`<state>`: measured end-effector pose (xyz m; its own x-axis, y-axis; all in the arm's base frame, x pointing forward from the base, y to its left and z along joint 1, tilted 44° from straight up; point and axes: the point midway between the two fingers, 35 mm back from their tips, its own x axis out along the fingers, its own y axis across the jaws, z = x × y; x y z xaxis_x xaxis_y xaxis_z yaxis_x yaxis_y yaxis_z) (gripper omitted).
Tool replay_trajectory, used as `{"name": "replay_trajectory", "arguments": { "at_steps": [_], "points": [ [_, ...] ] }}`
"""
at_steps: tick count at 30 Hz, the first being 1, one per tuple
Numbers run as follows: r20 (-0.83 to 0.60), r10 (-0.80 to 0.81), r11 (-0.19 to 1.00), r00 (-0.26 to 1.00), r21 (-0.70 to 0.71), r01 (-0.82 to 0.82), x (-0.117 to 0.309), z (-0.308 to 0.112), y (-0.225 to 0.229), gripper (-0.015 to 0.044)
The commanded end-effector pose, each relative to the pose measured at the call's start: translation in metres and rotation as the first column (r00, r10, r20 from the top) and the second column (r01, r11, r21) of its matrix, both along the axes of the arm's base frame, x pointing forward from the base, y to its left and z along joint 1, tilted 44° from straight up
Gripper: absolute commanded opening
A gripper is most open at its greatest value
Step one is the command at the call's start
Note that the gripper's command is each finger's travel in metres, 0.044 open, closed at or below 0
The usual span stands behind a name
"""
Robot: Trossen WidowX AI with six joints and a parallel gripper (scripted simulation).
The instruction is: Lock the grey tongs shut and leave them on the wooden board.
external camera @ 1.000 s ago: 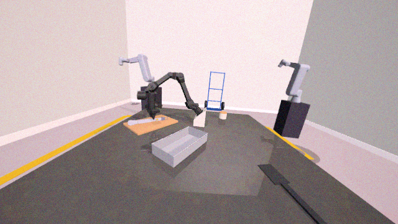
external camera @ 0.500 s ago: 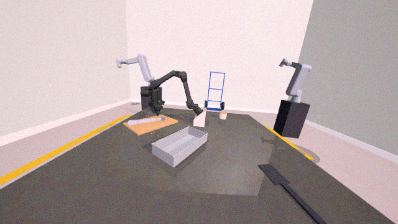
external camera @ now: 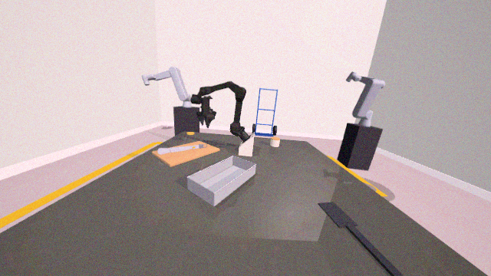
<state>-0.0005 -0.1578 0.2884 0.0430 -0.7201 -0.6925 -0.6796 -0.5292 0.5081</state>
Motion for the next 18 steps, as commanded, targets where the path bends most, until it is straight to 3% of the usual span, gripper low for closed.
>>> {"name": "replay_trajectory", "arguments": {
  "at_steps": [1,8,18],
  "points": [
    [0.001,0.010,1.000,1.000,0.007,-0.010,0.000,-0.002,0.008,0.0440],
    [-0.003,0.000,1.000,1.000,0.000,0.000,0.003,0.030,0.036,0.0440],
    [-0.003,0.000,1.000,1.000,-0.001,0.000,0.003,0.031,0.037,0.0440]
  ]
}}
